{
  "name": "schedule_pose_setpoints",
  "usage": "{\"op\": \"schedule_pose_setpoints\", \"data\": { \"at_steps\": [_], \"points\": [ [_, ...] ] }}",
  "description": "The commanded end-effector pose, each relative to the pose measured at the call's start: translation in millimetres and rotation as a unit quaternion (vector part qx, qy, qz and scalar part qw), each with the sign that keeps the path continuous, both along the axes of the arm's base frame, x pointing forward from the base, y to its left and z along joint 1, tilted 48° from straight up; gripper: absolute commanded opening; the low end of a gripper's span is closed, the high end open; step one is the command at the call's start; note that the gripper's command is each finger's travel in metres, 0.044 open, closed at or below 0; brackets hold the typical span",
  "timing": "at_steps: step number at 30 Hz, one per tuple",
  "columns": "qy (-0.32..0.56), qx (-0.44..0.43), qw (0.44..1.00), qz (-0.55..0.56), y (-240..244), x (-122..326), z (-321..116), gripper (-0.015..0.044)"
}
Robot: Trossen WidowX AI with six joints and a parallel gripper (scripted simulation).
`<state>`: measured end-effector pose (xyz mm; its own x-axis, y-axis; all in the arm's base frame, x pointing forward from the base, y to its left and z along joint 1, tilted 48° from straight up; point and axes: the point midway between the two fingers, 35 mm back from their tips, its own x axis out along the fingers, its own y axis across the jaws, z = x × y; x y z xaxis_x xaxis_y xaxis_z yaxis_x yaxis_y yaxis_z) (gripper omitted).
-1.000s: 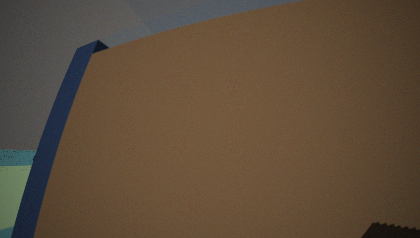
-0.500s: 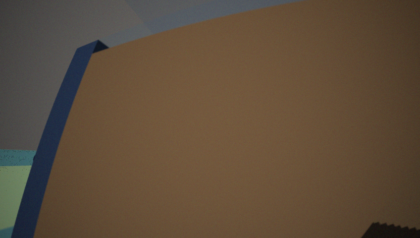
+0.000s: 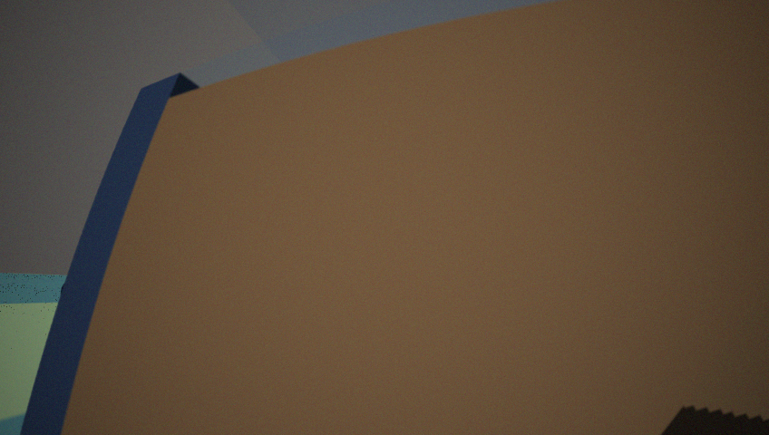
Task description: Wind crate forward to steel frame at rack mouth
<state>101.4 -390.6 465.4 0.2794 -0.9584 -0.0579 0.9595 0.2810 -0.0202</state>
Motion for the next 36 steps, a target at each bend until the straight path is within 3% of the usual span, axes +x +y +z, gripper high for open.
{"op": "schedule_pose_setpoints", "data": {
  "at_steps": [1,7,12,19,22,24,36],
  "points": [
    [0.192,0.056,0.98,0.01,-11.7,29.9,-68.6,0.044],
    [0.408,0.095,0.907,0.054,-4.8,57.1,-132.0,0.044],
    [0.585,0.112,0.796,0.113,10.9,75.9,-180.8,0.044],
    [0.798,0.106,0.551,0.218,44.2,94.2,-239.6,0.044],
    [0.866,0.092,0.415,0.264,60.9,99.2,-259.9,0.044],
    [0.886,0.086,0.36,0.28,67.4,100.6,-266.5,0.044],
    [0.887,0.085,0.355,0.282,67.8,100.7,-267.0,0.044]
  ]
}}
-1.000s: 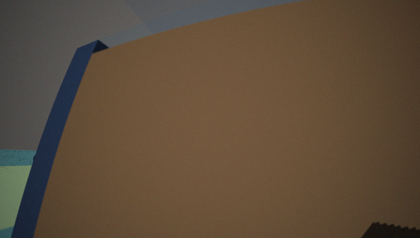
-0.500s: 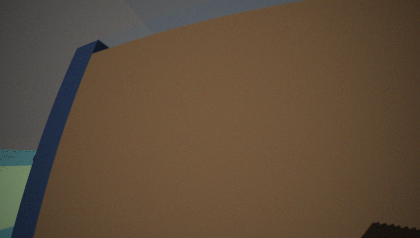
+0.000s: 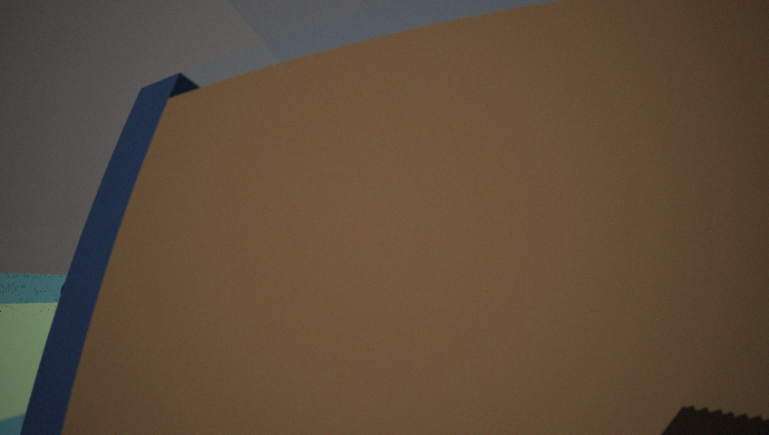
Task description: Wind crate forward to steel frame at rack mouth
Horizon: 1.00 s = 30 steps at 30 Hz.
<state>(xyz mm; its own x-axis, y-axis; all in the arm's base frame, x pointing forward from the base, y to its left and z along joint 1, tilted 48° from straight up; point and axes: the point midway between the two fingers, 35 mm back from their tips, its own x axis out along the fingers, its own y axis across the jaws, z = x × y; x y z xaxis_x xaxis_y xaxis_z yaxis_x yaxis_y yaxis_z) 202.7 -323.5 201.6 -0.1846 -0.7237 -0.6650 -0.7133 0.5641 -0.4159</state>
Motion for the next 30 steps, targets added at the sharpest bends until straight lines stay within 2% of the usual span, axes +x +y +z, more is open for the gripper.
{"op": "schedule_pose_setpoints", "data": {
  "at_steps": [1,14,30],
  "points": [
    [0.015,0.004,1.0,0.005,0.7,-0.6,-3.2,0.044],
    [0.015,0.004,1.0,0.005,-25.4,-15.7,-36.8,0.044],
    [0.015,0.003,1.0,0.005,-36.7,-19.3,-46.3,0.044]
  ]
}}
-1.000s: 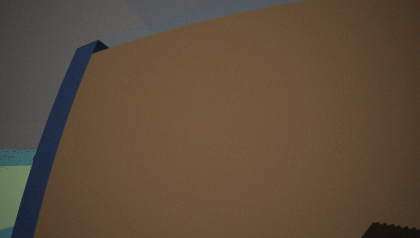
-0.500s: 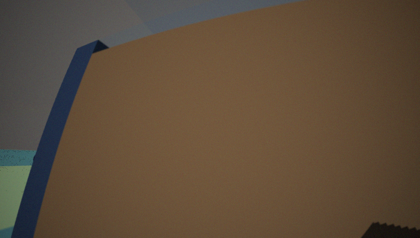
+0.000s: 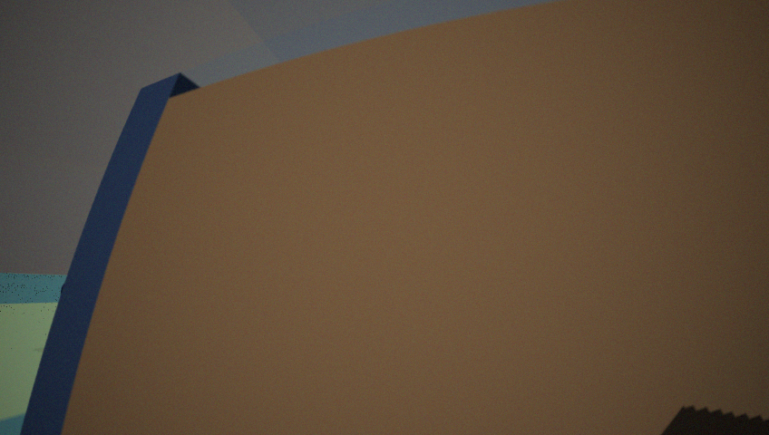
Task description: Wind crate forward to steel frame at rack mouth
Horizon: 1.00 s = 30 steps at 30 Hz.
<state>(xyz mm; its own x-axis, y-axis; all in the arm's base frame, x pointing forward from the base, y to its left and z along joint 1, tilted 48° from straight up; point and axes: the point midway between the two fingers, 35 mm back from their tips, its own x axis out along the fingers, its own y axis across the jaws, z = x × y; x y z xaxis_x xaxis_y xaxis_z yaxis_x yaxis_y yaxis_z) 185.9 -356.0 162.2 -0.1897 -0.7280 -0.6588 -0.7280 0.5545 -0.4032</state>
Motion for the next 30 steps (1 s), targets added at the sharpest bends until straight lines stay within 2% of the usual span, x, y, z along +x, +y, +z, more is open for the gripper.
{"op": "schedule_pose_setpoints", "data": {
  "at_steps": [1,4,30],
  "points": [
    [0.005,0.005,1.0,-0.001,-4.6,-2.8,-6.8,0.044],
    [0.005,0.005,1.0,-0.001,-5.0,-3.6,-6.2,0.044],
    [0.002,0.001,1.0,-0.001,-2.6,-2.0,-2.5,0.0267]
  ]
}}
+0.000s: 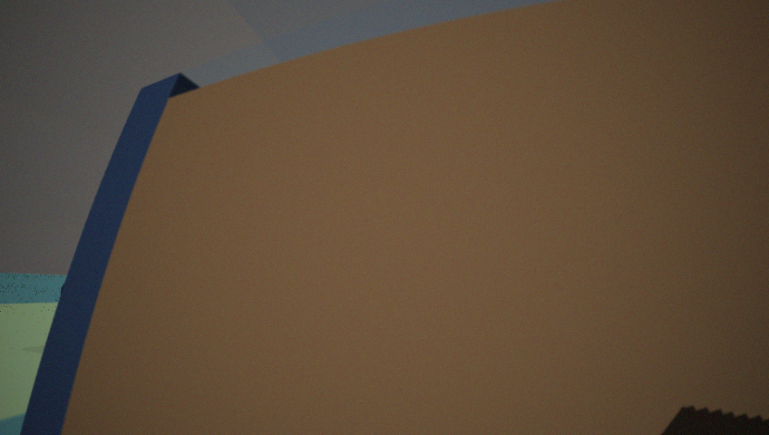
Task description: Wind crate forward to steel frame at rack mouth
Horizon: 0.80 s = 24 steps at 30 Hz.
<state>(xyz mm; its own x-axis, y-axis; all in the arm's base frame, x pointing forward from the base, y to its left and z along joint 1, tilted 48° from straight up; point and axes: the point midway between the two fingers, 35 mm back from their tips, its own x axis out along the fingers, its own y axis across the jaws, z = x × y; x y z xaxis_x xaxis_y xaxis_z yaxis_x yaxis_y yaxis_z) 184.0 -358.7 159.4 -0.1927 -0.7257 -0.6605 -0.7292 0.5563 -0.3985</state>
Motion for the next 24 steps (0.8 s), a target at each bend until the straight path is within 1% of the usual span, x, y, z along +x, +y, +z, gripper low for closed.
{"op": "schedule_pose_setpoints", "data": {
  "at_steps": [1,24],
  "points": [
    [0.0,0.0,1.0,-0.001,0.1,-0.1,0.2,0.026],
    [0.0,0.0,1.0,-0.001,0.1,-0.1,0.2,0.0107]
  ]
}}
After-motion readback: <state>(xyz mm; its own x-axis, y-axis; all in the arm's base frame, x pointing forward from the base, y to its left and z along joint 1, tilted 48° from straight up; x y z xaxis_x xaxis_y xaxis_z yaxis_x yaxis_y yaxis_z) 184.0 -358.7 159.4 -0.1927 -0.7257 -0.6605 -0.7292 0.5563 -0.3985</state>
